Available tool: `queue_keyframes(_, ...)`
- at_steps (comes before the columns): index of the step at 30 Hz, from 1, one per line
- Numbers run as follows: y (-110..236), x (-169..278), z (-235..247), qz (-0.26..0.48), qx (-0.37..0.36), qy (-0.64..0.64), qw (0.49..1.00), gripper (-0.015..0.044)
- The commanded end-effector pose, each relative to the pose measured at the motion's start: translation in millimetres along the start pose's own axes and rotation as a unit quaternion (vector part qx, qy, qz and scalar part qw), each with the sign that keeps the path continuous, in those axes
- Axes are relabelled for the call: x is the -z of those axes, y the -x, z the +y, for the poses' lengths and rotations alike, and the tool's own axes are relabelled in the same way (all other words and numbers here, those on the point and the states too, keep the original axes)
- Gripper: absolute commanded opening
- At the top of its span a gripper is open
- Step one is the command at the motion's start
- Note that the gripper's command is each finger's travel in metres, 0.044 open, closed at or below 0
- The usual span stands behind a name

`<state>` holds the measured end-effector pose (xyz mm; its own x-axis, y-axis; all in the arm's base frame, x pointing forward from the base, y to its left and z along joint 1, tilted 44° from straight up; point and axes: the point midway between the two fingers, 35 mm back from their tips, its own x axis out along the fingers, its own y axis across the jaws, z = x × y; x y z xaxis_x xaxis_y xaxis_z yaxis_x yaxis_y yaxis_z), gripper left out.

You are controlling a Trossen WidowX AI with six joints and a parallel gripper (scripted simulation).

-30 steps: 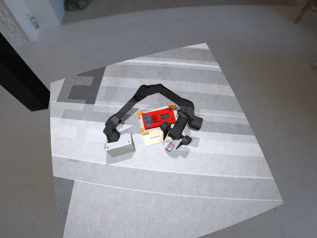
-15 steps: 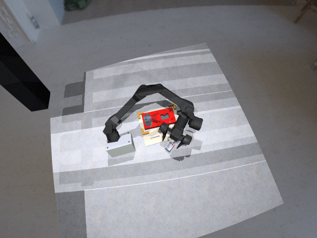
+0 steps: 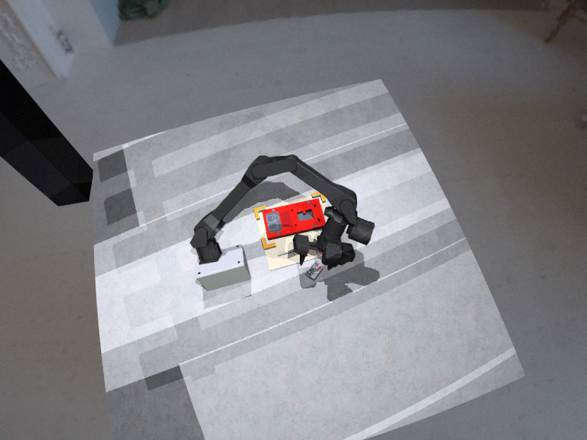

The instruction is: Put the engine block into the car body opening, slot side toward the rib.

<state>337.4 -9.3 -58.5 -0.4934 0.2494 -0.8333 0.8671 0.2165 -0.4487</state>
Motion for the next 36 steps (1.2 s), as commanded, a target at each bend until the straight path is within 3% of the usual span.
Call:
queue_keyframes(1,0.8,-1.3,-1.9,0.013,-0.008,0.058,0.998,0.044)
queue_keyframes(18,6.2,-8.4,-7.4,0.048,-0.065,0.333,0.94,0.044)
queue_keyframes(36,13.1,-16.0,-13.5,0.042,-0.143,0.59,0.793,0.044)
